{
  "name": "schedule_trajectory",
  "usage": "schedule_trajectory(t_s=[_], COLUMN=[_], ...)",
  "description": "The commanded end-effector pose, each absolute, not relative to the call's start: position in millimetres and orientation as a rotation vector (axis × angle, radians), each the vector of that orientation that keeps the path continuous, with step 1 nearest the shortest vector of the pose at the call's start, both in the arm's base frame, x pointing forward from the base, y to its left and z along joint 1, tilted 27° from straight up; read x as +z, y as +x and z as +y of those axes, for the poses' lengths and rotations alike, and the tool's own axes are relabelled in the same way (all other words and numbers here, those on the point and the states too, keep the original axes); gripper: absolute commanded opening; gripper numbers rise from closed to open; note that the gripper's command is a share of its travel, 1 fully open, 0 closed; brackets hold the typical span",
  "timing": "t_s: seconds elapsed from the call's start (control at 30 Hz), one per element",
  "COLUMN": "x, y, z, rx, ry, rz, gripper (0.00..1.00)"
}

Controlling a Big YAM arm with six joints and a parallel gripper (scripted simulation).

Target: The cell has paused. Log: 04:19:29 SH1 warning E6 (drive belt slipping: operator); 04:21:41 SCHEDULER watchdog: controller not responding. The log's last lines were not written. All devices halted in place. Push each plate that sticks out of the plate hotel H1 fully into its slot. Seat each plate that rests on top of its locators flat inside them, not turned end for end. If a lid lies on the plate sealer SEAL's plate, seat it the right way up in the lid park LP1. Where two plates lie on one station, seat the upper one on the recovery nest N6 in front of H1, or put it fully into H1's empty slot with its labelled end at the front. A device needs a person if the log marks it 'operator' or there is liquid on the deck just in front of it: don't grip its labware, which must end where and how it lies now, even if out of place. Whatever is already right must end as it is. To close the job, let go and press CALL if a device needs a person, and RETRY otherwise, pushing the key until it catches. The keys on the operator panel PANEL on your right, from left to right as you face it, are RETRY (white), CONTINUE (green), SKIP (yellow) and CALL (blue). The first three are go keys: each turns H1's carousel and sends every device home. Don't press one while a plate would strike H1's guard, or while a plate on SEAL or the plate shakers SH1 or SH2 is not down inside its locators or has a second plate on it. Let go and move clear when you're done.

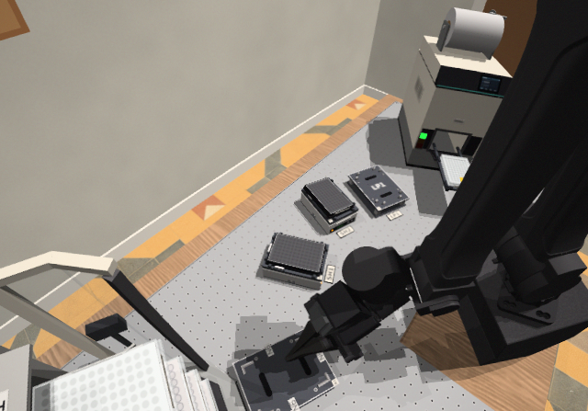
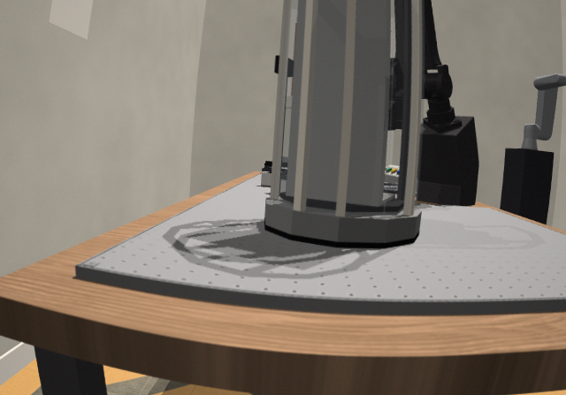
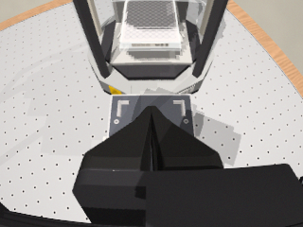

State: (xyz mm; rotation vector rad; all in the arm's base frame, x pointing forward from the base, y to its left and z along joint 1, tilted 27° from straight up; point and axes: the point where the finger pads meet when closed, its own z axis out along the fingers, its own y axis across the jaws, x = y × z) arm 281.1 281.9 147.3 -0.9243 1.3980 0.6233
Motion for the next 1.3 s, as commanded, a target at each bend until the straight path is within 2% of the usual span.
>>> schedule_trajectory(t_s=[0.0,1.27], x=[155.3,258.1], y=[277.8,254.2], z=[276.1,257.4], rx=[0.609,0.605], ry=[-0.933,-0.918], rz=[1.396,1.349], gripper=[0.0,0.0])
